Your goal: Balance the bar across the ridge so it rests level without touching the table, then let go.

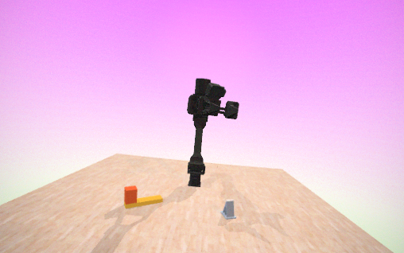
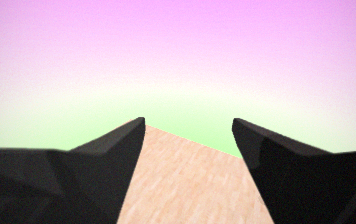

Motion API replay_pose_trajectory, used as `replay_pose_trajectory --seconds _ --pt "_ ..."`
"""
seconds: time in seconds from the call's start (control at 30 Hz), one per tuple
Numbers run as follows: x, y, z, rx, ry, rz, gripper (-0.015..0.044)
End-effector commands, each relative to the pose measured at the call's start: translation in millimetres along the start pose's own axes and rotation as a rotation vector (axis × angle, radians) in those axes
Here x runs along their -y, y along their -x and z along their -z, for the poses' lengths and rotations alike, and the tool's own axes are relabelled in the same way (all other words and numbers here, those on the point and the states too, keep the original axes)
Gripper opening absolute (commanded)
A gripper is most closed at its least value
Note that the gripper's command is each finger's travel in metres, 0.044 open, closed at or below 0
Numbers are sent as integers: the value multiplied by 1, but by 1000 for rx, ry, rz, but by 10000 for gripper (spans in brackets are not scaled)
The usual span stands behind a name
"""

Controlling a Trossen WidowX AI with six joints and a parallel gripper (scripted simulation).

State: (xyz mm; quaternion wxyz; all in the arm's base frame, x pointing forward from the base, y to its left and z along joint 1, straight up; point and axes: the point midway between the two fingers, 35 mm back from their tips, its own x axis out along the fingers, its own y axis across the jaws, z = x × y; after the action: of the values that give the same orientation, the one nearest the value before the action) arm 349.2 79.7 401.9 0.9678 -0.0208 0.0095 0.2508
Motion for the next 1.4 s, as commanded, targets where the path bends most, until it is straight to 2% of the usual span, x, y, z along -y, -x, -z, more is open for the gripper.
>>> replay_pose_trajectory --seconds 0.0,0.7,1.37 --pt "15 -3 12 -59 83 44 315" --pt "90 11 83 -455 511 140 315" --pt "140 53 146 -853 866 -19 315"
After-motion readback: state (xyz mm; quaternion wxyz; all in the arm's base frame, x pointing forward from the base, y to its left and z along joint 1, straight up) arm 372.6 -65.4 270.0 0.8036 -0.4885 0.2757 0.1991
